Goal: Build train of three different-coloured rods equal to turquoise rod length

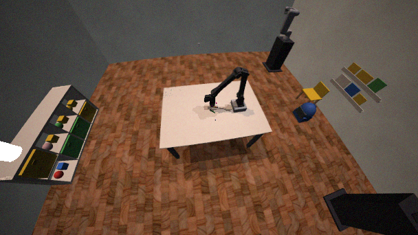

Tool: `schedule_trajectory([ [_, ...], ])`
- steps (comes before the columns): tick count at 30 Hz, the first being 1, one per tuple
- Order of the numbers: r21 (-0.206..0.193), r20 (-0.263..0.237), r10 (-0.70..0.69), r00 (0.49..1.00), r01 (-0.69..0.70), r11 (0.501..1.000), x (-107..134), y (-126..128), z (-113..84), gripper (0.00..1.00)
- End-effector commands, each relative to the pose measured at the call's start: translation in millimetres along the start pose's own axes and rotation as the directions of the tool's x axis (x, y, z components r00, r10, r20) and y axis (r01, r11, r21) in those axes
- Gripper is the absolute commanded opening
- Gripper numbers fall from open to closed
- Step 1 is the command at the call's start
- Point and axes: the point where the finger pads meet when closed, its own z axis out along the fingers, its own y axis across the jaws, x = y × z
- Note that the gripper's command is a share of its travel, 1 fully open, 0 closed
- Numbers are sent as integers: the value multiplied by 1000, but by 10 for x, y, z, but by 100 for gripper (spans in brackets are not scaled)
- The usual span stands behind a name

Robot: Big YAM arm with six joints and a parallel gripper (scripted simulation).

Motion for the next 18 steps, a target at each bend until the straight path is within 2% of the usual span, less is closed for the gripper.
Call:
schedule_trajectory([
  [1, 3, -8, 2, 1000, -2, 1000, -4, -44, 62, 8],
  [3, 3, -8, 2, 1000, -2, 1000, -4, -44, 62, 8],
  [4, 3, -8, 2, 1000, -2, 1000, -4, -44, 62, 12],
  [8, 3, -8, 2, 1000, -2, 1000, -4, -44, 62, 12],
  [9, 3, -8, 2, 1000, -2, 1000, -4, -44, 62, 16],
  [11, 3, -8, 2, 1000, -2, 1000, -4, -44, 62, 16],
  [15, 3, -8, 2, 1000, -2, 1000, -4, -44, 62, 23],
  [18, 3, -8, 2, 1000, -2, 1000, -4, -44, 62, 23],
])
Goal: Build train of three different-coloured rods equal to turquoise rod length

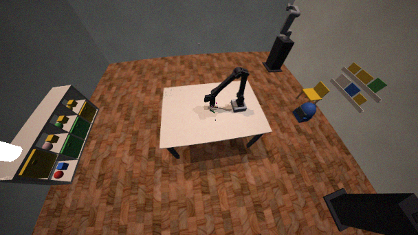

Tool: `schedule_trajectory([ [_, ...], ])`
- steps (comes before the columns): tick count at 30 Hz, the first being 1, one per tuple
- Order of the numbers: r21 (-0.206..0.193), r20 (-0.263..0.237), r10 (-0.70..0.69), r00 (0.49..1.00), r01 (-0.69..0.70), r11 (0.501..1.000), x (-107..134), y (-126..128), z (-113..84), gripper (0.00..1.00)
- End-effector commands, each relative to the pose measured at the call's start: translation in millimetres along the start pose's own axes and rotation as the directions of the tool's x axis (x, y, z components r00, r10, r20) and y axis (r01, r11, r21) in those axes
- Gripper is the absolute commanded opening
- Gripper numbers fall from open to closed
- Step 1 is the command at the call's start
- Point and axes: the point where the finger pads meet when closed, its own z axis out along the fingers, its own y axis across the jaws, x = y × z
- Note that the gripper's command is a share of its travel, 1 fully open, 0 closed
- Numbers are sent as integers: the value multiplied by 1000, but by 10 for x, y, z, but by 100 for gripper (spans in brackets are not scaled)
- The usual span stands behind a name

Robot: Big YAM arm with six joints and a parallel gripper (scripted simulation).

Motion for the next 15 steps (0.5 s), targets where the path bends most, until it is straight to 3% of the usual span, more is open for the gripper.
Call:
schedule_trajectory([
  [1, 3, -8, 2, 1000, -2, 1000, -4, -44, 62, 23],
  [11, 5, -19, 2, 1000, -2, 1000, 5, -44, 32, 23],
  [15, -9, 50, 5, 999, -4, 1000, -239, 9, -261, 23],
])
